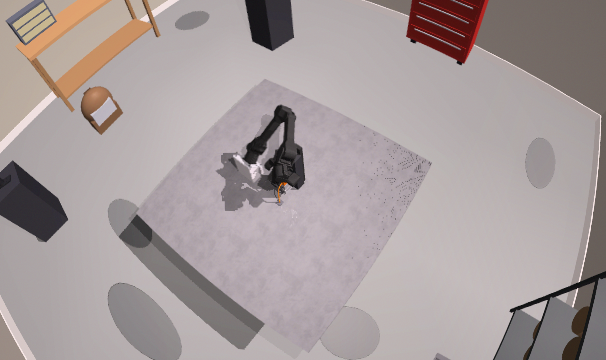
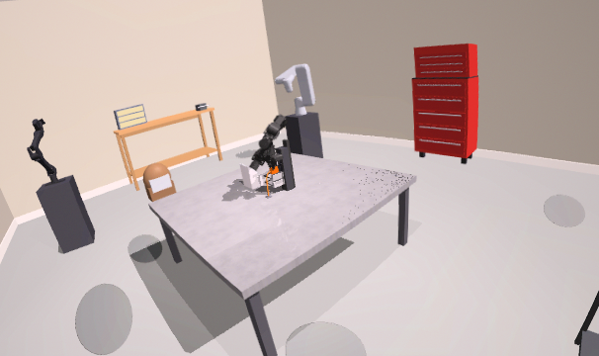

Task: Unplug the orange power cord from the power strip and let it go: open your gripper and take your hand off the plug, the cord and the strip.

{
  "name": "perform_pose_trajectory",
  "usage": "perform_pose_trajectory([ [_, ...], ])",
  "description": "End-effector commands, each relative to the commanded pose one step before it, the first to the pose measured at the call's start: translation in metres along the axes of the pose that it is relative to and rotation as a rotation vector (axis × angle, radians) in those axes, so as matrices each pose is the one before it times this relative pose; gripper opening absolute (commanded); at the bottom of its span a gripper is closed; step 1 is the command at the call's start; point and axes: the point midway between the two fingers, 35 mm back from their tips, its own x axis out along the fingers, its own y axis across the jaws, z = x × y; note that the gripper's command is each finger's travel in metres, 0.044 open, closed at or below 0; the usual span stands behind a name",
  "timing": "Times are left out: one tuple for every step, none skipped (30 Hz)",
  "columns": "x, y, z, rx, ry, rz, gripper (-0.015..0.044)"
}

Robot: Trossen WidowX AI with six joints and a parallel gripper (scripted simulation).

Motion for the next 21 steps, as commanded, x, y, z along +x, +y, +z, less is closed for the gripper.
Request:
perform_pose_trajectory([
  [-0.00075, 0.00028, 0.00084, -0.0019, -0.00061, 0.00088, 0.0000],
  [-0.00004, 0.00009, 0.00077, 0.0001, -0.00009, 0.00004, 0.0000],
  [-0.00005, 0.00011, 0.00102, 0.0001, -0.00011, 0.00005, 0.0000],
  [-0.00006, 0.00013, 0.00127, 0.0001, -0.00014, 0.00007, 0.0000],
  [-0.00008, 0.00015, 0.00149, 0.0002, -0.00016, 0.00008, 0.0000],
  [-0.00008, 0.00015, 0.00159, 0.0002, -0.00016, 0.00008, 0.0000],
  [-0.00008, 0.00015, 0.00161, 0.0002, -0.00016, 0.00008, 0.0000],
  [-0.00008, 0.00014, 0.00161, 0.0002, -0.00015, 0.00008, 0.0000],
  [-0.00008, 0.00013, 0.00161, 0.0002, -0.00015, 0.00008, 0.0000],
  [-0.00008, 0.00012, 0.00162, 0.0002, -0.00014, 0.00008, 0.0000],
  [-0.00008, 0.00012, 0.00162, 0.0002, -0.00014, 0.00008, 0.0000],
  [-0.00009, 0.00011, 0.00162, 0.0002, -0.00013, 0.00007, 0.0000],
  [-0.00009, 0.00010, 0.00162, 0.0002, -0.00013, 0.00007, 0.0000],
  [-0.00010, 0.00009, 0.00162, 0.0002, -0.00012, 0.00007, 0.0000],
  [-0.00011, 0.00008, 0.00162, 0.0002, -0.00012, 0.00007, 0.0000],
  [-0.00012, 0.00007, 0.00163, 0.0002, -0.00012, 0.00007, 0.0000],
  [-0.00014, 0.00006, 0.00163, 0.0002, -0.00011, 0.00007, 0.0000],
  [-0.00015, 0.00005, 0.00163, 0.0002, -0.00011, 0.00007, 0.0000],
  [-0.00017, 0.00004, 0.00163, 0.0002, -0.00011, 0.00007, 0.0000],
  [-0.00019, 0.00002, 0.00159, 0.0002, -0.00010, 0.00006, 0.0000],
  [-0.00021, 0.00001, 0.00158, 0.0002, -0.00010, 0.00006, 0.0000],
])
